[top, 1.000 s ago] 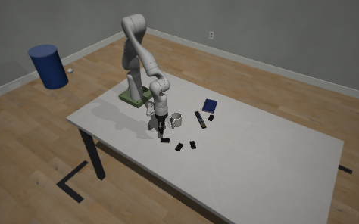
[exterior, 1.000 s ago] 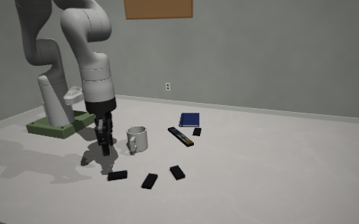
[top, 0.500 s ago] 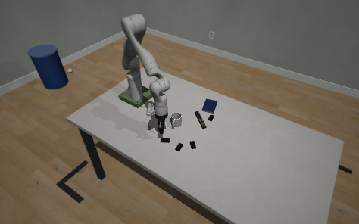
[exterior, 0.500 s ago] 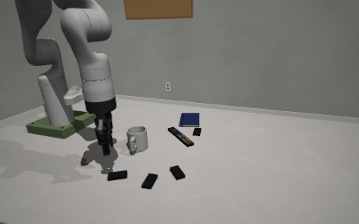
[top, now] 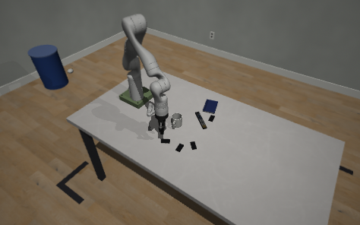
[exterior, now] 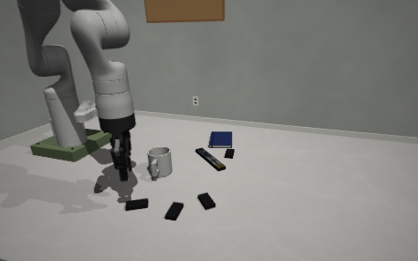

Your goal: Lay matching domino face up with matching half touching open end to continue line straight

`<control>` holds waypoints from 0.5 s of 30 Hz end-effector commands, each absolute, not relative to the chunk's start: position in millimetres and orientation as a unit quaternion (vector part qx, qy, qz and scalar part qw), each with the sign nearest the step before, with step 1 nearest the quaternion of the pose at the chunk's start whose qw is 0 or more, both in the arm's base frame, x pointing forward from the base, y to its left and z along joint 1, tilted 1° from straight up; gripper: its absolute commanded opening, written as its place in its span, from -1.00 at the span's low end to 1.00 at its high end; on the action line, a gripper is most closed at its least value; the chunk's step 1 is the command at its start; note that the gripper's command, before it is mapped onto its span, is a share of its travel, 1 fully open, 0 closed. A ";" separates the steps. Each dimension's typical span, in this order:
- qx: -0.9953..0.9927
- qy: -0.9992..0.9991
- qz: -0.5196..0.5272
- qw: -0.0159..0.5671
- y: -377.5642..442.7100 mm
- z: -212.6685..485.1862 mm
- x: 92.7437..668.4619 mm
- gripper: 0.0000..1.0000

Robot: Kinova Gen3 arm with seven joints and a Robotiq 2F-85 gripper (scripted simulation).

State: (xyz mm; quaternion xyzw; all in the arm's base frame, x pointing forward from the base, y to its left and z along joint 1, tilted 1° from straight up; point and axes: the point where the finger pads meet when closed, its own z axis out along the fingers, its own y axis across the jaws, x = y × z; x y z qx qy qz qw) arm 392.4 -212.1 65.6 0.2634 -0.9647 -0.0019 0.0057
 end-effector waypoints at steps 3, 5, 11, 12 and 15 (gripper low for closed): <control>0.263 -0.965 -0.001 0.005 -212.4 64.7 392.9 -0.03; 0.263 -0.965 -0.001 0.005 -212.4 63.3 392.9 -0.03; 0.263 -0.965 -0.001 0.005 -212.4 59.3 392.8 -0.03; 0.263 -0.965 -0.001 0.005 -212.4 58.0 392.8 -0.03; 0.263 -0.965 -0.001 0.005 -212.4 53.6 392.7 -0.03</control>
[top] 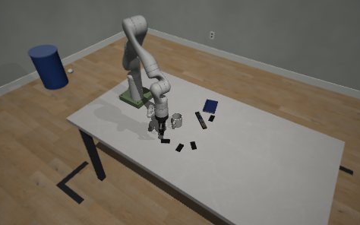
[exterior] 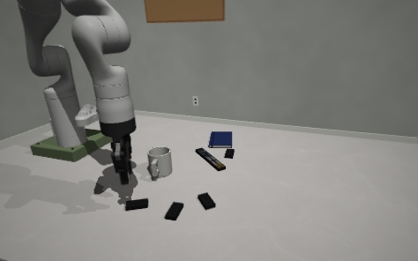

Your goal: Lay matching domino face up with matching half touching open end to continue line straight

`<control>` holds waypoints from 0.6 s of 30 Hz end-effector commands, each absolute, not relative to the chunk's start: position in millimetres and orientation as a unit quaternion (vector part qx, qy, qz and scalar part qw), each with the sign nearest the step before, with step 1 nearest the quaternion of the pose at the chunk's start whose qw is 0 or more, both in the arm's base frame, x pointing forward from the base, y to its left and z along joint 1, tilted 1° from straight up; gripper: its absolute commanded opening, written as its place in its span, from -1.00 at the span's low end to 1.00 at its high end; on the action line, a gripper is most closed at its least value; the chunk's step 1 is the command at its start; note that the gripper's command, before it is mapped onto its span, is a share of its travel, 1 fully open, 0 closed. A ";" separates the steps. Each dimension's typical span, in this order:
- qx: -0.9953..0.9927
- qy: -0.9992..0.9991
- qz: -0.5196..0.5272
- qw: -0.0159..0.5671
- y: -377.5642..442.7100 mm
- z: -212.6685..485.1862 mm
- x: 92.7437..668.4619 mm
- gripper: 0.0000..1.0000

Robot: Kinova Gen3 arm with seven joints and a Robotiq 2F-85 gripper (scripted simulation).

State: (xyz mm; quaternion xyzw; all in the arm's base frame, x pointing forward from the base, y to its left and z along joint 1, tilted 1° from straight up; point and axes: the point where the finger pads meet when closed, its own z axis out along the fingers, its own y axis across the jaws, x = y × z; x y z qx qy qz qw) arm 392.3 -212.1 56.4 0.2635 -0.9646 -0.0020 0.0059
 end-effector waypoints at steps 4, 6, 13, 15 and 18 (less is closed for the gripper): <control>0.263 -0.965 -0.001 0.005 -212.5 46.4 392.6 -0.03; 0.263 -0.965 -0.001 0.005 -212.5 42.4 392.6 -0.03; 0.263 -0.965 -0.001 0.005 -212.6 31.4 392.4 -0.03; 0.263 -0.965 -0.001 0.005 -212.6 27.0 392.4 -0.03; 0.263 -0.965 -0.001 0.005 -212.7 20.4 392.3 -0.03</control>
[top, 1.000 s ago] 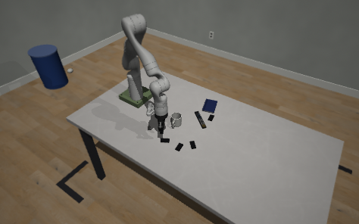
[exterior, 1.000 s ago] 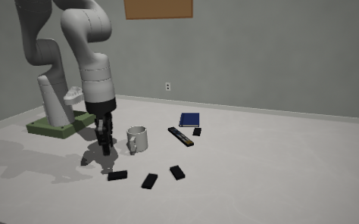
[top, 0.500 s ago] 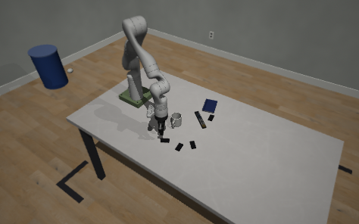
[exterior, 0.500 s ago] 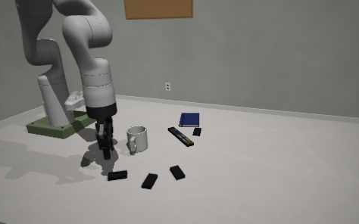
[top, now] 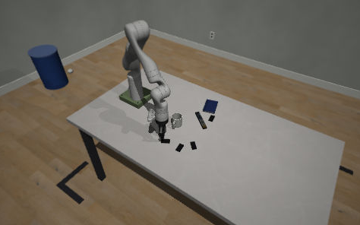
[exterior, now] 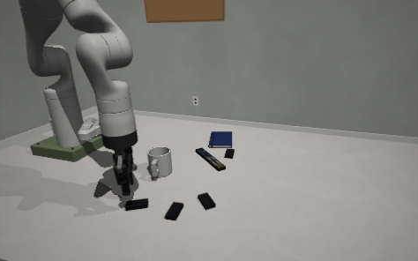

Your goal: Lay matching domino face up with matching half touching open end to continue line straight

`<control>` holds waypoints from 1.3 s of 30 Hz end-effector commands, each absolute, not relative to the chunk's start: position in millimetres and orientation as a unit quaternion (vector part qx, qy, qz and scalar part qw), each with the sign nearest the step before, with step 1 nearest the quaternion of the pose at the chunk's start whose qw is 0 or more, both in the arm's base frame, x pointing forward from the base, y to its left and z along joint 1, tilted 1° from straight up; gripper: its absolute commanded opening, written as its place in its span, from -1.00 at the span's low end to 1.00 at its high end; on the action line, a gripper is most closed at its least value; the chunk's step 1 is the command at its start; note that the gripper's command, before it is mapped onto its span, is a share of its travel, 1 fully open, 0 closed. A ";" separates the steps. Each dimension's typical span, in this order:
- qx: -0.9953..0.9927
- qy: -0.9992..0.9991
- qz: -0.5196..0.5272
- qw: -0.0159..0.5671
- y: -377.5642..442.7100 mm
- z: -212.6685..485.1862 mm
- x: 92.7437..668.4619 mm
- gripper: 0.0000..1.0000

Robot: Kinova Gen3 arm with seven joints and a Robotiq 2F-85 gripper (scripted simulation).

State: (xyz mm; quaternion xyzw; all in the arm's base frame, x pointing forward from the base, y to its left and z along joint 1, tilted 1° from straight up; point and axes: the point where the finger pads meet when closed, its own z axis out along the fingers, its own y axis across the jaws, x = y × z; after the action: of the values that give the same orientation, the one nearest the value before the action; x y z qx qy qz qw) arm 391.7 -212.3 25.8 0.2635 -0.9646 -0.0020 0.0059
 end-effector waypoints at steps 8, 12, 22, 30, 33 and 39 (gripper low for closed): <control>0.263 -0.965 -0.001 0.005 -212.8 5.3 392.1 -0.03; 0.263 -0.965 -0.001 0.005 -212.8 2.4 392.0 -0.03; 0.263 -0.965 -0.001 0.005 -212.8 -5.0 391.9 -0.03; 0.263 -0.965 -0.001 0.005 -212.8 -5.4 391.9 -0.03; 0.263 -0.965 -0.001 0.005 -212.8 -5.4 391.9 -0.03; 0.263 -0.965 -0.001 0.005 -212.8 -5.4 391.9 -0.03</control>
State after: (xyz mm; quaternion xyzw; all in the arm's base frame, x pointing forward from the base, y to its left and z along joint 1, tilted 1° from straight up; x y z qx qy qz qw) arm 391.4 -212.5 -6.1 0.2634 -0.9647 -0.0019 0.0058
